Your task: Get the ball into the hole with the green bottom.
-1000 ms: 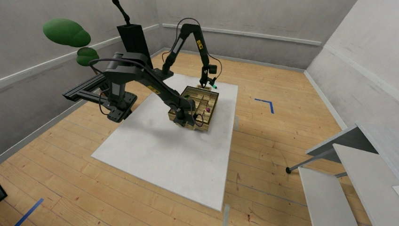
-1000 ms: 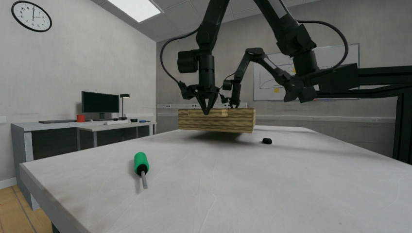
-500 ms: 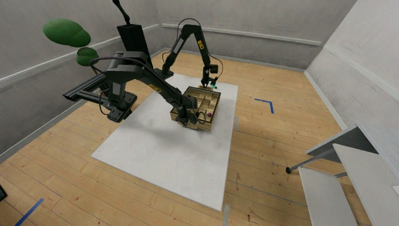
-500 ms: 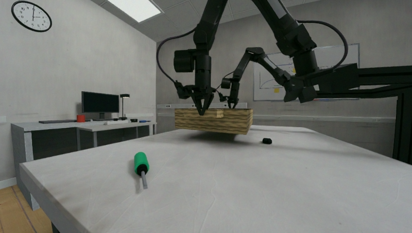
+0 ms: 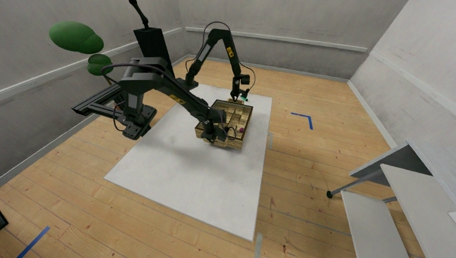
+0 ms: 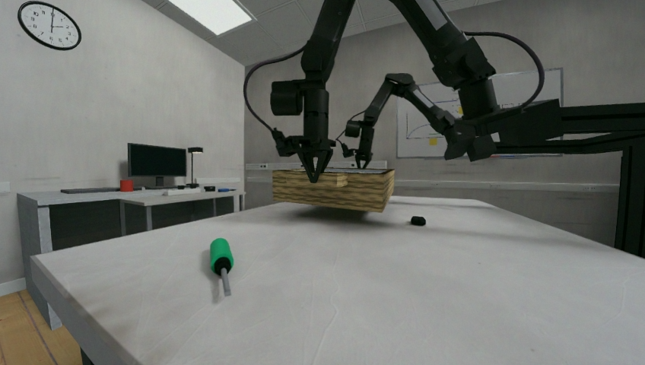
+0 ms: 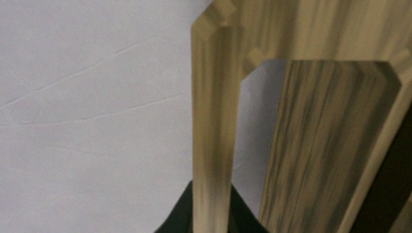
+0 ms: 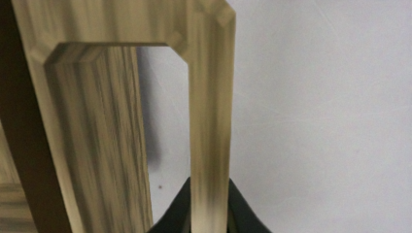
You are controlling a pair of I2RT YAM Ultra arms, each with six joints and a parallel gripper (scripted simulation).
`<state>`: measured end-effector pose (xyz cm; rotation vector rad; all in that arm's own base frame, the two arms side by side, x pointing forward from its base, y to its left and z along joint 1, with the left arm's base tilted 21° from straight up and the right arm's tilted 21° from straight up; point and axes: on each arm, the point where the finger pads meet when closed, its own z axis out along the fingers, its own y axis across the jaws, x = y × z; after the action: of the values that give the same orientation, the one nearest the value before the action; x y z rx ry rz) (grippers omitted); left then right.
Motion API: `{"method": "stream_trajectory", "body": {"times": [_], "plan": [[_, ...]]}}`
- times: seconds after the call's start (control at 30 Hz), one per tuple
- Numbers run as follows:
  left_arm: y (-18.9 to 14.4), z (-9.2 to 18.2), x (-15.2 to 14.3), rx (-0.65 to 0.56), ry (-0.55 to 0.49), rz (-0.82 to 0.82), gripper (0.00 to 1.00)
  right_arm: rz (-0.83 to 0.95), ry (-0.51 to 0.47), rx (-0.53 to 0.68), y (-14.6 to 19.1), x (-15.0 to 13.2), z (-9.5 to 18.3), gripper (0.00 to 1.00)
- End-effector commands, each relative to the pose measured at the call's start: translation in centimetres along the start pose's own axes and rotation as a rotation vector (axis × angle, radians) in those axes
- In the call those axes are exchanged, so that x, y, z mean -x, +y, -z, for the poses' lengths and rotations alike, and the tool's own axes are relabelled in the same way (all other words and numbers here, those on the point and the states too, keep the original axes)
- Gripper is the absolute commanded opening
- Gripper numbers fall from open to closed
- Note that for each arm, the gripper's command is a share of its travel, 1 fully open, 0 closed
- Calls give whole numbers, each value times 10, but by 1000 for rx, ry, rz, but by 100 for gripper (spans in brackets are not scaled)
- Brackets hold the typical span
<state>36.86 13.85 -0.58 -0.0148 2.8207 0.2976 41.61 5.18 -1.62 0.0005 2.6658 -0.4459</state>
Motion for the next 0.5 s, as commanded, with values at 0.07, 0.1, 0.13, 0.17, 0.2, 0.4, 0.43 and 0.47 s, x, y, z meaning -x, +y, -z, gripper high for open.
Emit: {"method": "stream_trajectory", "body": {"times": [0.07,0.1,0.13,0.17,0.2,0.4,0.43,0.47], "plan": [[-3,25,8,45,-72,-1,0,-9,-111,76,4,20,14,0],[-2,31,6,52,-28,3,0,-4,-79,85,4,22,16,0],[-1,34,9,60,-24,6,0,-2,-72,90,4,24,16,0],[0,38,13,68,-24,8,0,-5,-74,99,4,30,16,0],[-1,39,12,74,-10,6,0,-5,-67,109,5,31,16,0],[0,48,17,103,9,6,0,3,7,126,6,20,-5,0],[-7,42,28,34,-38,-26,0,-15,-7,55,1,23,8,0],[0,42,42,40,-117,-20,0,-42,-99,55,1,41,13,0]]}}
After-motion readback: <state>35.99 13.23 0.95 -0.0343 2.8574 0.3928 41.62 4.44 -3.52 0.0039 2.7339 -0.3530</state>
